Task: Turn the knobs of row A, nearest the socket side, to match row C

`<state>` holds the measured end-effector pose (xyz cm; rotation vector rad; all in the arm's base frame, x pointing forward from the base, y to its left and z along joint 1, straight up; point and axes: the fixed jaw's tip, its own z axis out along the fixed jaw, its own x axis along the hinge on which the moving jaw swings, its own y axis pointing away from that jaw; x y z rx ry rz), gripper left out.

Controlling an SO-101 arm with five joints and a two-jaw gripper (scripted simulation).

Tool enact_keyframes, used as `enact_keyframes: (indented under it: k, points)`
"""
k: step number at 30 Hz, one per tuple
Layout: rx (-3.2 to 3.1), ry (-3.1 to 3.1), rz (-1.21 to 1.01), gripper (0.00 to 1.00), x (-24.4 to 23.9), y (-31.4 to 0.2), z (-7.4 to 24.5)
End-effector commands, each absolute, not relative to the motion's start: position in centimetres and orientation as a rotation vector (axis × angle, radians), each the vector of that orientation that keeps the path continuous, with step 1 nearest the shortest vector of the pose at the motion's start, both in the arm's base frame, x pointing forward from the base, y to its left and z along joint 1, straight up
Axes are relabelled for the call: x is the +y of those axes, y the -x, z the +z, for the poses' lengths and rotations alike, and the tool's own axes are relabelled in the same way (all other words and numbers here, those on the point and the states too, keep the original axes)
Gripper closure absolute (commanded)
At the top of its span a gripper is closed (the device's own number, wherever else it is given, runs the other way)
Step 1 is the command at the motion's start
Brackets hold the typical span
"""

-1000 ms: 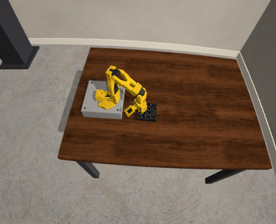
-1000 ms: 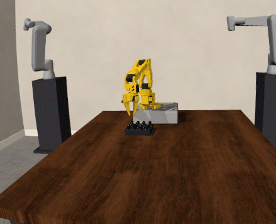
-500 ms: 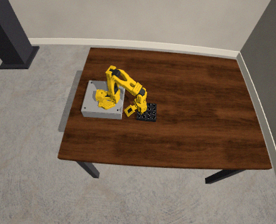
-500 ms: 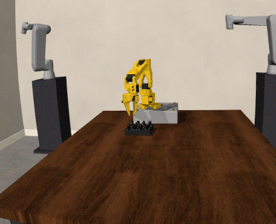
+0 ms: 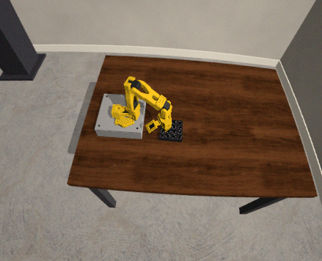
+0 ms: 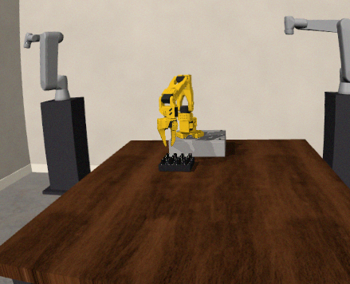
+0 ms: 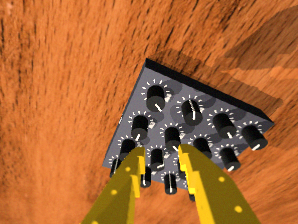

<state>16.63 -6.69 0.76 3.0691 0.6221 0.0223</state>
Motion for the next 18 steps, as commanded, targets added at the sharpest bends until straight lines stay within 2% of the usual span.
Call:
enact_keyframes:
  k: [1, 18]
  points:
    - [0.569, -3.091, -0.002, 0.9, -6.3, -16.6, 0.7]
    - [0.155, -3.138, -0.002, 0.87, -4.6, -17.3, 1.1]
